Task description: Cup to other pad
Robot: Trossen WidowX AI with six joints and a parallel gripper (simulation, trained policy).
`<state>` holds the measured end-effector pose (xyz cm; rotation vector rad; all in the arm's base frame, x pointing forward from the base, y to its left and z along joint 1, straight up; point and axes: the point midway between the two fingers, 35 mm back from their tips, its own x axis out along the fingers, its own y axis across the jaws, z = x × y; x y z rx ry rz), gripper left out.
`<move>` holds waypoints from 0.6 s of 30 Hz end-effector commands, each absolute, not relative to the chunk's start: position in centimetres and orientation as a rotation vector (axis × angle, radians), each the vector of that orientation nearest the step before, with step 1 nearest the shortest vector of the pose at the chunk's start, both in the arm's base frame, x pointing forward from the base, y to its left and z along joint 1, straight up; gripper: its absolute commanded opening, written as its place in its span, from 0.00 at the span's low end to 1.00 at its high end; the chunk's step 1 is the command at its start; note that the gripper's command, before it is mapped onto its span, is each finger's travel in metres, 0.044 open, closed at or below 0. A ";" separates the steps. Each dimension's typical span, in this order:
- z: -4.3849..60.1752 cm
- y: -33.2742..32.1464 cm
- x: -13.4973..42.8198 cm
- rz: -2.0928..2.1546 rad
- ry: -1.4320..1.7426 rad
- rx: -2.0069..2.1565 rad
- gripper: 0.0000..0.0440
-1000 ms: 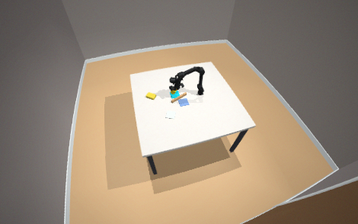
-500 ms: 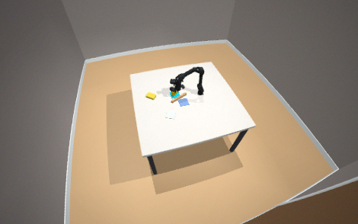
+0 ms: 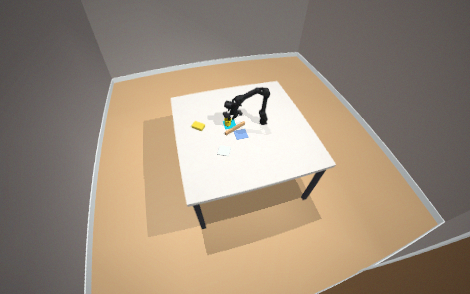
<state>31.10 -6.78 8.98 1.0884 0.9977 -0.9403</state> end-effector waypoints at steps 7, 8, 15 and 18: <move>11.6 -6.9 30.4 -0.903 0.963 1.139 0.57; 12.0 -7.0 30.3 -0.900 0.957 1.144 0.58; 14.8 -7.5 30.0 -0.877 0.904 1.166 0.74; 15.8 -7.9 29.9 -0.875 0.887 1.178 0.88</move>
